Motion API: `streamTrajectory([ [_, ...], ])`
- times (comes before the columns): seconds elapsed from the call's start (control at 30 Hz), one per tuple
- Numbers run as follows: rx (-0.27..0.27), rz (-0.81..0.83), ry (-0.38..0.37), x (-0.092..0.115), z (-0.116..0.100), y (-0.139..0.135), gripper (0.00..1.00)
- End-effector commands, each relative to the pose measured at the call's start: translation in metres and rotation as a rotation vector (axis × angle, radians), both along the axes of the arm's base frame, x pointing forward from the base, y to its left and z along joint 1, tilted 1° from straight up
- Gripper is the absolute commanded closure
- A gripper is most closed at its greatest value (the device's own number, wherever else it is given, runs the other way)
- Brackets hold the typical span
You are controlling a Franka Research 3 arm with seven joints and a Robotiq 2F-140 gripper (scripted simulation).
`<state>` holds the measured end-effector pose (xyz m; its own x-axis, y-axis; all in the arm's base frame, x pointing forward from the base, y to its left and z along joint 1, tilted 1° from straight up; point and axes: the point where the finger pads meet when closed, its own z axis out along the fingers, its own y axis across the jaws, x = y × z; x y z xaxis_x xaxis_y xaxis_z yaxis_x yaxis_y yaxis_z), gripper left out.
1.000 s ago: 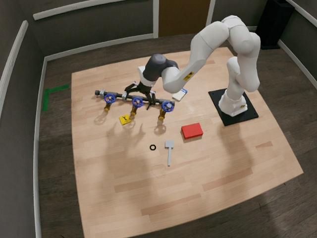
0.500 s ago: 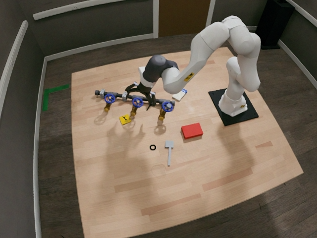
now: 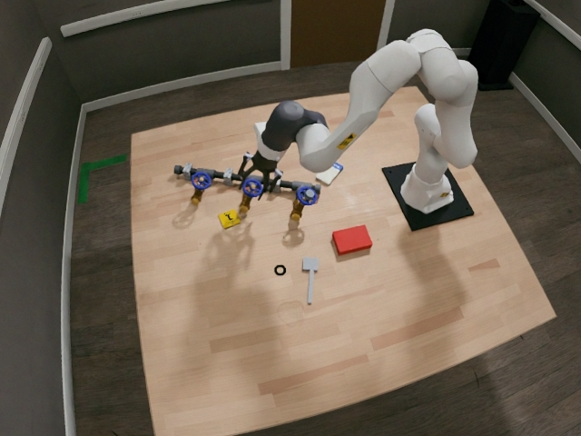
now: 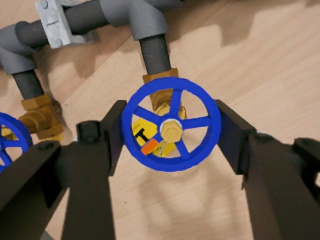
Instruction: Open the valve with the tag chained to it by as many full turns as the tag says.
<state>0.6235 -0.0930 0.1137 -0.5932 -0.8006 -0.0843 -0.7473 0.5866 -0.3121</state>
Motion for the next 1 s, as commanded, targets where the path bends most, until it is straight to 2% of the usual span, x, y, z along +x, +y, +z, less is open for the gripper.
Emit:
streamTrajectory([
  [0.0, 0.001, -0.012, 0.001, -0.0002, -0.0012, -0.0009, 0.90],
  [0.3, -0.002, -0.003, 0.002, -0.0002, -0.0012, -0.0009, 0.90],
  [0.43, -0.048, 0.146, 0.021, -0.0002, -0.0012, -0.0009, 0.90],
  [0.5, -0.048, 0.146, 0.021, -0.0002, -0.0012, -0.0009, 0.90],
  [0.63, -0.122, 0.378, 0.052, -0.0002, -0.0012, -0.0009, 0.90],
  [0.73, -0.150, 0.468, 0.063, -0.0002, -0.0012, -0.0009, 0.90],
  [0.97, -0.155, 0.483, 0.065, -0.0002, -0.0012, -0.0009, 0.90],
])
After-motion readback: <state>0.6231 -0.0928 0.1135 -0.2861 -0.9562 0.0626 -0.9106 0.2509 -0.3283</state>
